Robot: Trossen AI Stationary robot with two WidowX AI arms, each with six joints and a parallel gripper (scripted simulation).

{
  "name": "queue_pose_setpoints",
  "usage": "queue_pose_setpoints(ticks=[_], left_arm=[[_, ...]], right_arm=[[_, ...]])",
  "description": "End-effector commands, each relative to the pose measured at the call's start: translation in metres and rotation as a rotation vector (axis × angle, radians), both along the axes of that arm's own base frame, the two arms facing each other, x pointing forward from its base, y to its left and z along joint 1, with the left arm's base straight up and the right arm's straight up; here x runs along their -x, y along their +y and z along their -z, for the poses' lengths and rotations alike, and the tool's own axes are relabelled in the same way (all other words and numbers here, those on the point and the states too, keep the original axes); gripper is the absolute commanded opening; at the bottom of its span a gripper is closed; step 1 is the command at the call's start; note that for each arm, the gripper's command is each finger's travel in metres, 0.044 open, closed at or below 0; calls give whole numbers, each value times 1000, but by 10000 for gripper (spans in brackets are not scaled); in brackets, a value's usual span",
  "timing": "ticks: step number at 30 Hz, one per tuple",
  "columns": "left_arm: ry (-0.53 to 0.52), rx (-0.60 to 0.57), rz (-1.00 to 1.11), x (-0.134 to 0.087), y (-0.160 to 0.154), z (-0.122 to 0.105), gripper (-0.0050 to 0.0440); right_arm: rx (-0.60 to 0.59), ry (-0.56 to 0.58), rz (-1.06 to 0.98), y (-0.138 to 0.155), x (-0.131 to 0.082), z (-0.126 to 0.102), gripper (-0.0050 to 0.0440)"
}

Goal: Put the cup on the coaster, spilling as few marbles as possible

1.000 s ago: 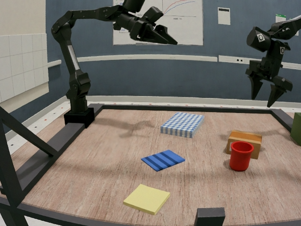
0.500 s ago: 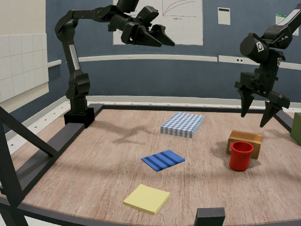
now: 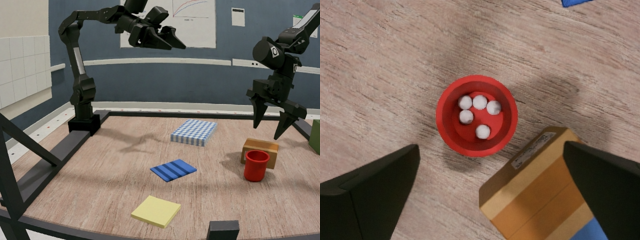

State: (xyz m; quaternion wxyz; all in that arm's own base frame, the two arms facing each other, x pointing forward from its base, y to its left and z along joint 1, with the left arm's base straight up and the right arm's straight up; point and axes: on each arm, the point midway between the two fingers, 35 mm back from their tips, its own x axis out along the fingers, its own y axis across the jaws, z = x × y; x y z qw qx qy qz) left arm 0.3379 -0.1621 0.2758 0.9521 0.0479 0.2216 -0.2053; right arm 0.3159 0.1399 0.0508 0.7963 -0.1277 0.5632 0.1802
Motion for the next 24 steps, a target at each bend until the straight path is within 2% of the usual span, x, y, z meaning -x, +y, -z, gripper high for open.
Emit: queue_pose_setpoints(ticks=[1, 5, 7, 24], left_arm=[[-23, 12, -4, 0, 1, -10, 400], [-23, 12, -4, 0, 1, -10, 400], [-23, 12, -4, 0, 1, -10, 400], [-23, 12, -4, 0, 1, -10, 400]], right_arm=[[-13, -28, 4, 2, -5, -9, 400], [-6, -16, 7, 5, -6, 2, 400], [-6, -12, 17, 7, -11, 0, 400], [64, 224, 190, 23, -26, 26, 400]])
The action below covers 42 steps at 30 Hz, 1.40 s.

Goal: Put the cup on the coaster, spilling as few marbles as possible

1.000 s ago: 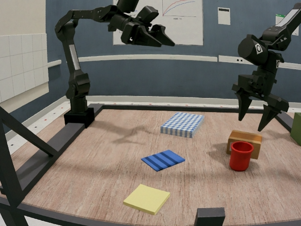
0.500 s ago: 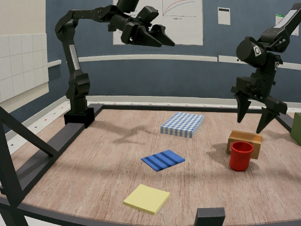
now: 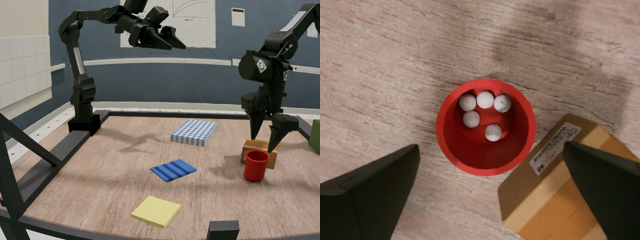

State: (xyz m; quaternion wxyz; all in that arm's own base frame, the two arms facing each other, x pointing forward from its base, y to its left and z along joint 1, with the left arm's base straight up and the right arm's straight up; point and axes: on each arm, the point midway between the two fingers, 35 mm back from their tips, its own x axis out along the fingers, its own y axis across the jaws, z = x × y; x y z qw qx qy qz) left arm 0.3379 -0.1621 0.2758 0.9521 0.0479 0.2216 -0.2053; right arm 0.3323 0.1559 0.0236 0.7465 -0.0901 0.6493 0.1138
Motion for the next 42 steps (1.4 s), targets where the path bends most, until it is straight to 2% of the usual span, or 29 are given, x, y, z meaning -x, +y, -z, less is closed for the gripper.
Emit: queue_pose_setpoints(ticks=[1, 12, 22, 25, 27, 31, 33, 39, 42], left_arm=[[-23, 12, -4, 0, 1, -10, 400], [-23, 12, -4, 0, 1, -10, 400], [-23, 12, -4, 0, 1, -10, 400], [-23, 12, -4, 0, 1, -10, 400], [-23, 12, -4, 0, 1, -10, 400], [-23, 12, -4, 0, 1, -10, 400], [-23, 12, -4, 0, 1, -10, 400], [-23, 12, -4, 0, 1, -10, 400], [-23, 12, -4, 0, 1, -10, 400]], right_arm=[[9, 47, 48, 8, -10, 0, 400], [33, 114, 102, 8, -14, 9, 400], [44, 134, 102, 5, -8, 56, 400], [44, 134, 102, 5, -8, 58, 400], [34, 115, 102, 10, -17, 55, 400], [39, 124, 102, 8, -14, 62, 400], [39, 124, 102, 8, -14, 62, 371], [32, 112, 102, 9, -15, 56, 331], [32, 112, 102, 9, -15, 56, 331]])
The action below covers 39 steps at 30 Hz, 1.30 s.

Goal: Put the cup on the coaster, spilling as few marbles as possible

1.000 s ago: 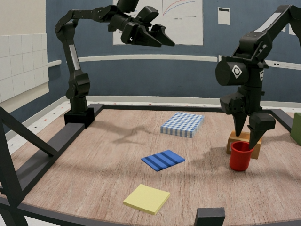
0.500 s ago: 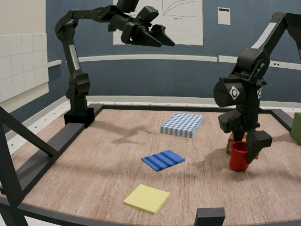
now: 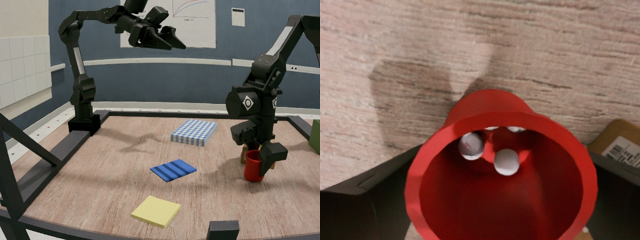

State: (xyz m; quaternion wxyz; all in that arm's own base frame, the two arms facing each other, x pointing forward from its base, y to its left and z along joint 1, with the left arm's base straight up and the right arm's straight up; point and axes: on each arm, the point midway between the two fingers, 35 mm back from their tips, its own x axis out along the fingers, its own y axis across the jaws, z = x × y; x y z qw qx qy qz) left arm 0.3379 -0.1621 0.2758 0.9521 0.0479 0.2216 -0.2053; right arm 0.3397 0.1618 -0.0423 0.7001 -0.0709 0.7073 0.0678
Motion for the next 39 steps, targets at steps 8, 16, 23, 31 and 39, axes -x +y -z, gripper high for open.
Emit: queue_pose_setpoints(ticks=[8, 16, 23, 31, 39], left_arm=[[-23, 12, -4, 0, 1, -10, 400], [-23, 12, -4, 0, 1, -10, 400], [-23, 12, -4, 0, 1, -10, 400], [-8, 7, -9, -1, 1, -3, 400], [-4, 4, -66, -9, 15, 0, 400]], right_arm=[[-26, -54, 9, 4, -11, -38, 156], [-26, -54, 9, 4, -11, -45, 204], [-26, -54, 9, 2, -8, -103, 267], [-21, -43, 5, -2, -4, -119, 267], [-18, -37, 5, -35, 12, -112, 267]])
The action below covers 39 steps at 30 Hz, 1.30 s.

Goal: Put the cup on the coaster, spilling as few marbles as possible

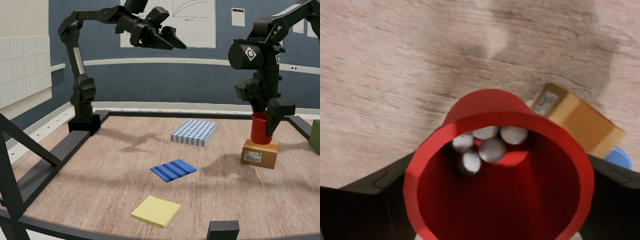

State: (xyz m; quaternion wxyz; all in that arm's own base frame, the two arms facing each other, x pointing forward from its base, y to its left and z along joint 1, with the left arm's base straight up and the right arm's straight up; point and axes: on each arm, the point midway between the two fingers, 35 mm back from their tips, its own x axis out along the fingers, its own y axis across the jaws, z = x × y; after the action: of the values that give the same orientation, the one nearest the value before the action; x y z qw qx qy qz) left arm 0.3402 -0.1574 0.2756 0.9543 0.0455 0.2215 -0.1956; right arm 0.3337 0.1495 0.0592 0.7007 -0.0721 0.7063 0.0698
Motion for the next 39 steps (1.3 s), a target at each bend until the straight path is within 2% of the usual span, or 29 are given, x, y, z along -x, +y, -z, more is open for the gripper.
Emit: queue_pose_setpoints(ticks=[1, 9, 11, 16, 20, 28, 32, 34, 39], left_arm=[[-3, 4, -65, -9, 16, 0, 400], [-8, 5, -221, -25, 57, 2, 400], [-8, 5, -221, -25, 57, 2, 400], [-7, 5, -277, -30, 72, 4, 400], [-10, 6, -288, -31, 75, 3, 400], [-9, 6, -283, -31, 74, 3, 400], [-9, 6, -283, -31, 74, 3, 400], [-24, 10, -280, -30, 74, -4, 400], [-24, 10, -280, -30, 74, -4, 400]], right_arm=[[-16, -34, 9, -32, 10, -9, 267], [-10, -33, 9, -105, 43, 2, 267], [-10, -33, 9, -105, 43, 2, 267], [-9, -32, 9, -143, 61, 7, 267], [-9, -36, 8, -160, 69, 9, 267], [-10, -43, 7, -166, 73, 10, 267], [-9, -17, 7, -167, 74, 26, 267], [-9, -17, 8, -165, 74, 39, 267], [-9, -17, 8, -165, 74, 67, 267]])
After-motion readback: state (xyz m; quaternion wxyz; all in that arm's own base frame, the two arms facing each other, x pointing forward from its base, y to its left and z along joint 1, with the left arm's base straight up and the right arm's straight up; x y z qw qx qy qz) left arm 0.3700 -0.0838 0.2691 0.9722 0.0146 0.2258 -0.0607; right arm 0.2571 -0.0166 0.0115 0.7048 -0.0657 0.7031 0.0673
